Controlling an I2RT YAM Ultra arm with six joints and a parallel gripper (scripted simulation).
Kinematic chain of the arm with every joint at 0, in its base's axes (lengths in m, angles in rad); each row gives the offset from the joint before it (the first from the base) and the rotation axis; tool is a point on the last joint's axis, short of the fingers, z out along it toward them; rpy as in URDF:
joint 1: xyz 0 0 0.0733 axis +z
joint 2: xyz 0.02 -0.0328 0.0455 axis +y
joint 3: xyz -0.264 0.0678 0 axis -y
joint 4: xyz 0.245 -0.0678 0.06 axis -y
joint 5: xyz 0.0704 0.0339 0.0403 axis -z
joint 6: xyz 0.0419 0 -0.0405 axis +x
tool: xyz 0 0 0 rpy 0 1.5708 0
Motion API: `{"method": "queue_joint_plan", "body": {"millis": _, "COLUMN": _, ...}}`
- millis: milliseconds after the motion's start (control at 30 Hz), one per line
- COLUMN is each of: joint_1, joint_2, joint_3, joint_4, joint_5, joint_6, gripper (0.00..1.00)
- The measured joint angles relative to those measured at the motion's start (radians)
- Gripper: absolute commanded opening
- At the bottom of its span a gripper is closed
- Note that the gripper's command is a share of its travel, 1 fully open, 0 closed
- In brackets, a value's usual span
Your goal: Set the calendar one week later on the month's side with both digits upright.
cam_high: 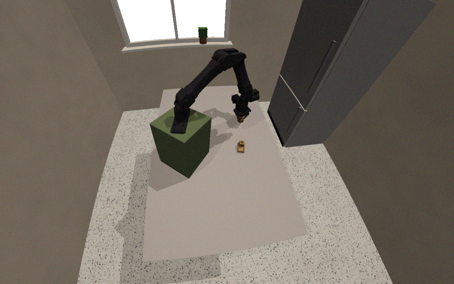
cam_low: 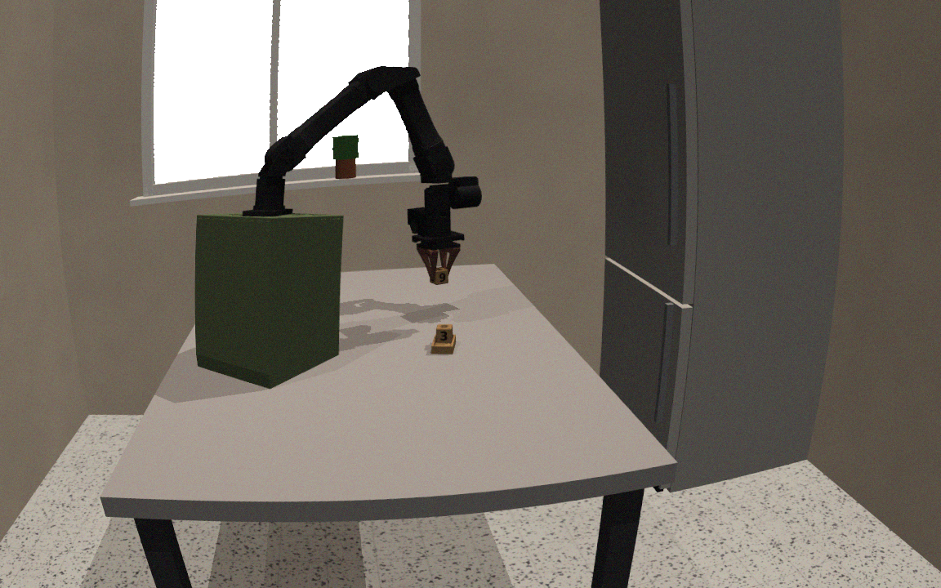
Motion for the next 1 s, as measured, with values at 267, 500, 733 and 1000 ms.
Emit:
{"method": "queue_joint_plan", "body": {"millis": 267, "joint_1": 0.0, "joint_2": 0.017, "joint_3": 0.005, "joint_4": 0.005, "joint_5": 0.0, "joint_6": 0.0, "gripper": 0.27}}
{"method": "queue_joint_plan", "body": {"millis": 500, "joint_1": 0.004, "joint_2": 0.069, "joint_3": 0.024, "joint_4": 0.038, "joint_5": 0.0, "joint_6": 0.003, "gripper": 0.27}}
{"method": "queue_joint_plan", "body": {"millis": 733, "joint_1": 0.01, "joint_2": 0.183, "joint_3": 0.067, "joint_4": 0.092, "joint_5": 0.0, "joint_6": 0.009, "gripper": 0.27}}
{"method": "queue_joint_plan", "body": {"millis": 1000, "joint_1": 0.015, "joint_2": 0.264, "joint_3": 0.114, "joint_4": 0.134, "joint_5": 0.0, "joint_6": 0.014, "gripper": 0.27}}
